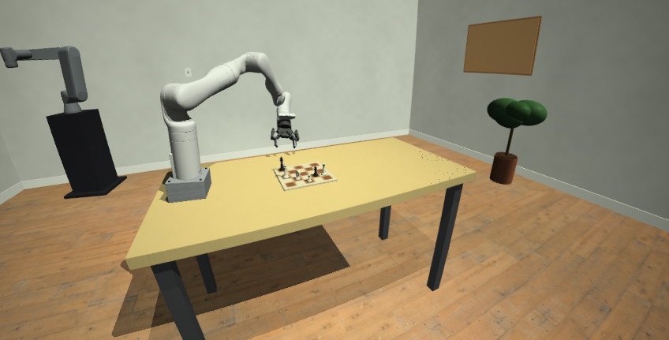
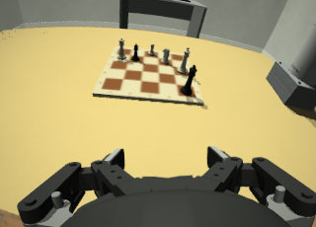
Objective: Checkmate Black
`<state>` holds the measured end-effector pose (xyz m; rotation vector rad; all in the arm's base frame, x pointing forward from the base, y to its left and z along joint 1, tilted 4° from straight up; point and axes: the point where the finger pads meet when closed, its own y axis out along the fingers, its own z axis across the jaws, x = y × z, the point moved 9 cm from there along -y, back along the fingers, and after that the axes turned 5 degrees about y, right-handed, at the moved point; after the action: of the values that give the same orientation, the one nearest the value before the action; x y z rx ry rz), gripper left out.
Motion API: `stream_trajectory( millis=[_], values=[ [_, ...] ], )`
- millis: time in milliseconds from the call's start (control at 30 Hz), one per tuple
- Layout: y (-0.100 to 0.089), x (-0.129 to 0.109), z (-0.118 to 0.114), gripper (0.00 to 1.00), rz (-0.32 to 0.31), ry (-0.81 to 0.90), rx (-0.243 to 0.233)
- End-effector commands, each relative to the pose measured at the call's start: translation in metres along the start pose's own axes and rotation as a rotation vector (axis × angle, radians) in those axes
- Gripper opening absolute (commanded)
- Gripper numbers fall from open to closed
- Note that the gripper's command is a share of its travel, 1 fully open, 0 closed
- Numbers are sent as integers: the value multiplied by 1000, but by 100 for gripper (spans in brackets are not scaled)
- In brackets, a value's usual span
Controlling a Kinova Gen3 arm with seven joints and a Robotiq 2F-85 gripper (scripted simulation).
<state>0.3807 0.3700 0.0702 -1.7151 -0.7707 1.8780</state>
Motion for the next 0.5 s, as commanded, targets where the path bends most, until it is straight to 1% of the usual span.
stream_trajectory(
  millis=[0,200,233,367,400,467],
  values=[
    [-1,3,2,100,5,-1,-7],
    [-1,3,2,100,5,-1,-7],
    [0,5,2,100,18,12,-21],
    [0,5,2,100,18,12,-21],
    [0,8,2,100,29,24,-34],
    [0,8,2,100,29,24,-34]
  ],
)
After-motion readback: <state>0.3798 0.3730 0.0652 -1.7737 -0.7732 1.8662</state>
